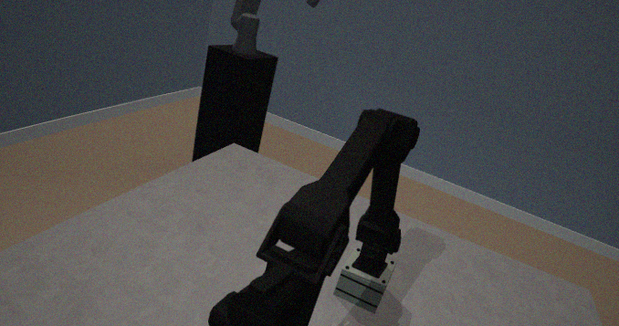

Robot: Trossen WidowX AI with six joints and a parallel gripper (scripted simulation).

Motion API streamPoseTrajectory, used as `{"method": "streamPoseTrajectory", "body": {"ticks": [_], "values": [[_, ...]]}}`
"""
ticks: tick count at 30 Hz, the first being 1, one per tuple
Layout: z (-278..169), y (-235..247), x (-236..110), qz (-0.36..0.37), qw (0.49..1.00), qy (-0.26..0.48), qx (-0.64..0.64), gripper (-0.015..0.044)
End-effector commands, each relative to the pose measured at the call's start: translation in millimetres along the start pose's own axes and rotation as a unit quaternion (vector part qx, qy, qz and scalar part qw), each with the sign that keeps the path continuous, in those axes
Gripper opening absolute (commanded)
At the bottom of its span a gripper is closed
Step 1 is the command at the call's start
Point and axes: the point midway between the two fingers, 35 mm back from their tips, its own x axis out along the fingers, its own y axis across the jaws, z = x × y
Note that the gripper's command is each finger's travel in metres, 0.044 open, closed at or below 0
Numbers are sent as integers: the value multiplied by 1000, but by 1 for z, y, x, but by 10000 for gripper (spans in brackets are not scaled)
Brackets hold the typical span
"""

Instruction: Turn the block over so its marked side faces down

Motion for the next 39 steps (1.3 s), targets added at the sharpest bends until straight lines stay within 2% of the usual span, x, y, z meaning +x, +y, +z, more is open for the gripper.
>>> {"method": "streamPoseTrajectory", "body": {"ticks": [1,8,12,39], "values": [[0,2,-4,-4,999,51,0,440],[0,2,-2,-4,999,51,0,440],[-4,1,31,-4,999,51,0,440],[-7,1,69,-4,999,51,0,440]]}}
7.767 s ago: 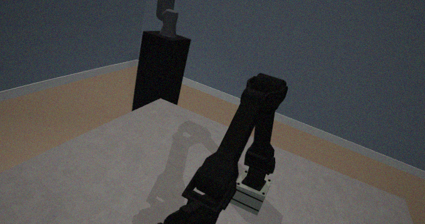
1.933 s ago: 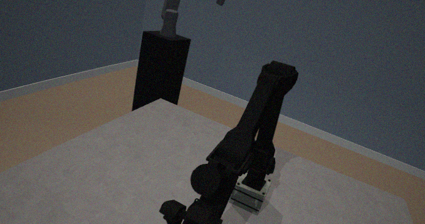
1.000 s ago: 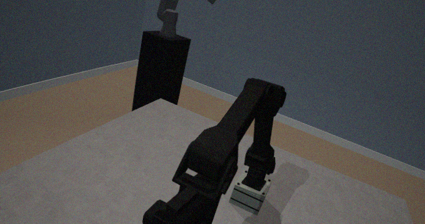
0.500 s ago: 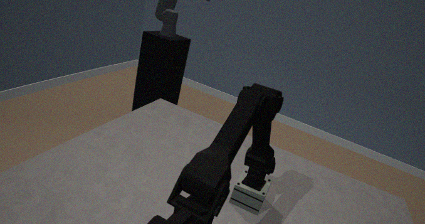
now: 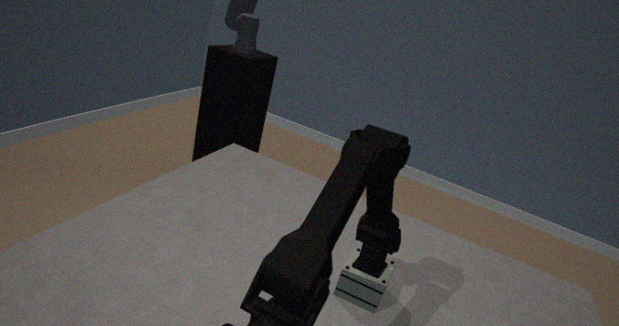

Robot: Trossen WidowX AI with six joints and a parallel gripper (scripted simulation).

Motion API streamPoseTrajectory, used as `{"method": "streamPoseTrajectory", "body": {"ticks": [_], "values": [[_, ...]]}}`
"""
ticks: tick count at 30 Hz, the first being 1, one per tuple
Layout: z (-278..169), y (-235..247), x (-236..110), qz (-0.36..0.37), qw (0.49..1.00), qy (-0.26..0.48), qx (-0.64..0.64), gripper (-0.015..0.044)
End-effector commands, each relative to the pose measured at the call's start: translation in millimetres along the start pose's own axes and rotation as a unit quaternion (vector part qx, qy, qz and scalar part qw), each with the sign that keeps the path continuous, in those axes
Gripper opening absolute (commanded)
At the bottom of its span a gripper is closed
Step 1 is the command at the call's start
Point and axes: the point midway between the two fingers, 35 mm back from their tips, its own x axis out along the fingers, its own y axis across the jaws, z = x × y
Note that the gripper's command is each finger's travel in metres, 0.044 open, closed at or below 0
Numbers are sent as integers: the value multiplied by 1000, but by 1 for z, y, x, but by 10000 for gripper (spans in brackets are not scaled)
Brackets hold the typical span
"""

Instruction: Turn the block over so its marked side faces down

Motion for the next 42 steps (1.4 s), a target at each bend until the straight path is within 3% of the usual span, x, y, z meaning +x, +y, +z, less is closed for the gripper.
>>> {"method": "streamPoseTrajectory", "body": {"ticks": [1,7,13,34,39,42], "values": [[-2,0,11,-1,1000,5,-3,440],[-3,0,18,-1,1000,6,-3,440],[-3,0,18,-1,1000,6,-3,282],[-3,0,18,-1,1000,6,-3,142],[-2,0,-10,-1,1000,5,-3,11],[-2,0,-12,-1,1000,5,-3,0]]}}
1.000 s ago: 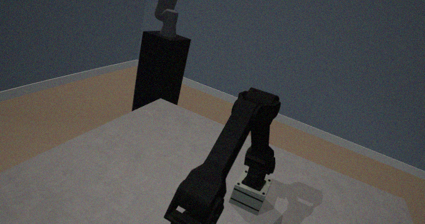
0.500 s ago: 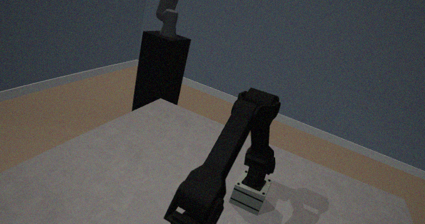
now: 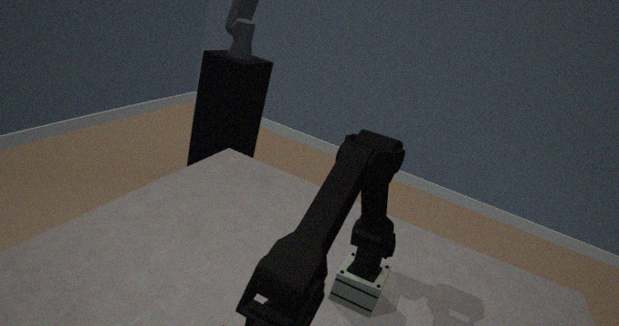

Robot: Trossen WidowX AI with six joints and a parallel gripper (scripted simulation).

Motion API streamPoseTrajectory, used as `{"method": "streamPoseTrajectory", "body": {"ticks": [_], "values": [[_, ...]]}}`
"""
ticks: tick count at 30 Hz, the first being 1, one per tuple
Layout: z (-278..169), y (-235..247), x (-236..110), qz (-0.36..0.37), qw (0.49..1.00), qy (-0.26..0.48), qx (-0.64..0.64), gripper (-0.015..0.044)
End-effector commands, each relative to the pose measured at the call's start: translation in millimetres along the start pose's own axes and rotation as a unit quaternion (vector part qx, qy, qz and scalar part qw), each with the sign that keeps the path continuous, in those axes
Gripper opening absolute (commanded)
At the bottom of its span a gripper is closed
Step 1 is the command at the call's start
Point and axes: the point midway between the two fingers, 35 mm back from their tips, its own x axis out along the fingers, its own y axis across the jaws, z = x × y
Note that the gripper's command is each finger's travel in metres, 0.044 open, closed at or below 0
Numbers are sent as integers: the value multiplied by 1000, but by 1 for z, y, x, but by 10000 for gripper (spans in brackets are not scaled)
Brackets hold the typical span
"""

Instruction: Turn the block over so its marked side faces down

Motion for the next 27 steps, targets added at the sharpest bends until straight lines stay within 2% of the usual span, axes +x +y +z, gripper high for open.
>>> {"method": "streamPoseTrajectory", "body": {"ticks": [1,27], "values": [[1,0,-11,-2,1000,-4,-1,0],[5,-1,7,2,983,-183,2,0]]}}
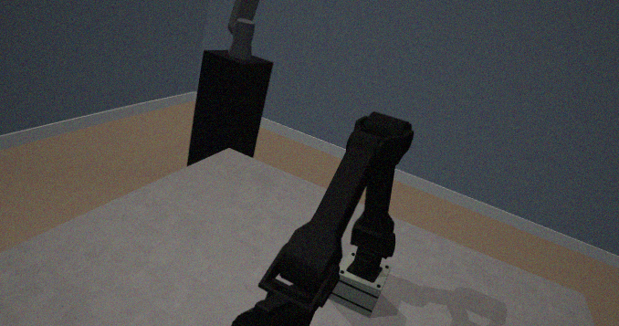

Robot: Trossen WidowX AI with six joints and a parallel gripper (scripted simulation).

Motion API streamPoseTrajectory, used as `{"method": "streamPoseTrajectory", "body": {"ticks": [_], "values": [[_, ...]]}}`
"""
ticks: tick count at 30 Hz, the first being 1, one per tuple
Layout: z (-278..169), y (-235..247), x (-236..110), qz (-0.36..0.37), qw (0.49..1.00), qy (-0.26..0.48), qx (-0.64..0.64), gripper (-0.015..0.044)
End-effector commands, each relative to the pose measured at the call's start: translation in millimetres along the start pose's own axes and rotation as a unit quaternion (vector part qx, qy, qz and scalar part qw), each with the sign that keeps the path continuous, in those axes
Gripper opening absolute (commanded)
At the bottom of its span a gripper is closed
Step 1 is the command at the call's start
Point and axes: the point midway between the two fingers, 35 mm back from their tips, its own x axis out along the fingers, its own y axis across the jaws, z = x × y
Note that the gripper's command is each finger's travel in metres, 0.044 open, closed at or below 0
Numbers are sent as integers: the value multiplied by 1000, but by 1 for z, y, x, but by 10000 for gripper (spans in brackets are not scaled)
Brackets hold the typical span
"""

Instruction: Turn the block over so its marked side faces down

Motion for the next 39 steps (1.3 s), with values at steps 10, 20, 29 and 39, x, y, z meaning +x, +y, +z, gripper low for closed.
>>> {"method": "streamPoseTrajectory", "body": {"ticks": [10,20,29,39], "values": [[-7,0,-2,0,995,-99,-4,0],[-11,0,-5,-1,990,-140,-6,0],[-5,-1,18,1,980,-199,-2,0],[-6,-1,35,2,963,-269,0,0]]}}
